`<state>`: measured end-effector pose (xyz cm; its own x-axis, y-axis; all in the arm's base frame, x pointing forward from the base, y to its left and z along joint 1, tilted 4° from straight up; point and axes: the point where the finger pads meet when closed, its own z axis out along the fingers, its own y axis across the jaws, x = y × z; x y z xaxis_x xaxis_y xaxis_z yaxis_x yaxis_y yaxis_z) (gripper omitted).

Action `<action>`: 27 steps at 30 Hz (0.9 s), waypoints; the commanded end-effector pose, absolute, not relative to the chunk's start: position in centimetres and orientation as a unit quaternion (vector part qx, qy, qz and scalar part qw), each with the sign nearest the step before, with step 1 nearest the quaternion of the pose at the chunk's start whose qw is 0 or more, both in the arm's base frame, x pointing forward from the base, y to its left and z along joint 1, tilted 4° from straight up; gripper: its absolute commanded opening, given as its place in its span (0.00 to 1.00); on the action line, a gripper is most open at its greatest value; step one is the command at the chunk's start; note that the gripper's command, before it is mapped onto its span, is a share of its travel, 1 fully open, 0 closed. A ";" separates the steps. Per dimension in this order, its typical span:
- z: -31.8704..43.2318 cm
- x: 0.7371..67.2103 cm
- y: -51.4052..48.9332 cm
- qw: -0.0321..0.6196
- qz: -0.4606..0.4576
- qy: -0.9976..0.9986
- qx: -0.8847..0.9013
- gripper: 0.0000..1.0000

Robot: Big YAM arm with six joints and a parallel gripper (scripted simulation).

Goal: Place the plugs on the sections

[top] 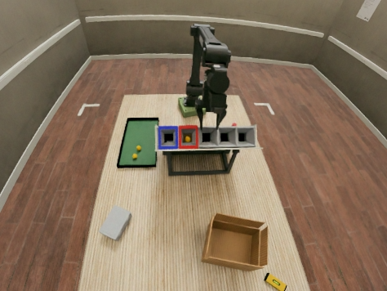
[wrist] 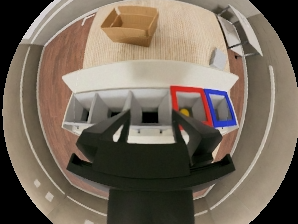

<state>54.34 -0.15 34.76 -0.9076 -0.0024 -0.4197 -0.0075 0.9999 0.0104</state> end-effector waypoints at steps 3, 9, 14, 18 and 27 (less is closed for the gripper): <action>35.8 54.4 -0.2 0.226 0.005 0.974 -0.003 0.59; 35.8 54.4 -0.2 0.226 0.005 0.974 -0.003 0.59; 35.8 54.4 -0.2 0.226 0.005 0.974 -0.003 0.59; 35.8 54.4 -0.2 0.226 0.005 0.974 -0.003 0.59; 36.5 54.4 -0.1 0.232 0.006 0.973 -0.003 0.59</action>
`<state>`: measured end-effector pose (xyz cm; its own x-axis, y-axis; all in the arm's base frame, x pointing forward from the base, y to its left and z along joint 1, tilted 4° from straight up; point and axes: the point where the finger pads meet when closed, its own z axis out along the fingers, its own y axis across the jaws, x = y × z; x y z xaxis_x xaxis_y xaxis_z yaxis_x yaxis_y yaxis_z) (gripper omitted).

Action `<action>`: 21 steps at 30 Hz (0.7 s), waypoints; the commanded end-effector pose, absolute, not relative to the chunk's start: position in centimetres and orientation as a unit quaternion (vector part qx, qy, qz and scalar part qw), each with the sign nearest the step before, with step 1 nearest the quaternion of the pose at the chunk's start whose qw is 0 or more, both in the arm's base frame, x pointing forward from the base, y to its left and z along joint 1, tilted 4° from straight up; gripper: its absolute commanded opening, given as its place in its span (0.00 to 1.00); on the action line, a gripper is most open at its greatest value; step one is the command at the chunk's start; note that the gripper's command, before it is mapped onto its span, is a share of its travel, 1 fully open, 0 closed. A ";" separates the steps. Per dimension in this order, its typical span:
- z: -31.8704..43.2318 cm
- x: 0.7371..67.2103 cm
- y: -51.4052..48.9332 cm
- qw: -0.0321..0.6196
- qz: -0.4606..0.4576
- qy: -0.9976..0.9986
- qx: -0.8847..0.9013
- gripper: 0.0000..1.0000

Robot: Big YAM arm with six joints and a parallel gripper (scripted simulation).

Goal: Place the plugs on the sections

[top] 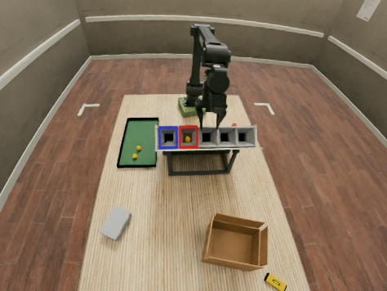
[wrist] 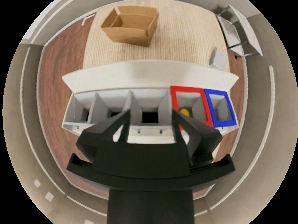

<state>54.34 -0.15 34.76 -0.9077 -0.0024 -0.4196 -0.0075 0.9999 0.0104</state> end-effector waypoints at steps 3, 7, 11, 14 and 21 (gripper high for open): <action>37.3 54.4 -0.1 0.239 0.007 0.971 -0.003 0.59; 38.3 54.5 -0.1 0.248 0.007 0.969 -0.003 0.59; 39.3 54.5 0.0 0.257 0.008 0.966 -0.003 0.59; 39.5 54.5 0.0 0.259 0.008 0.966 -0.003 0.59; 39.5 54.5 0.0 0.259 0.009 0.966 -0.004 0.59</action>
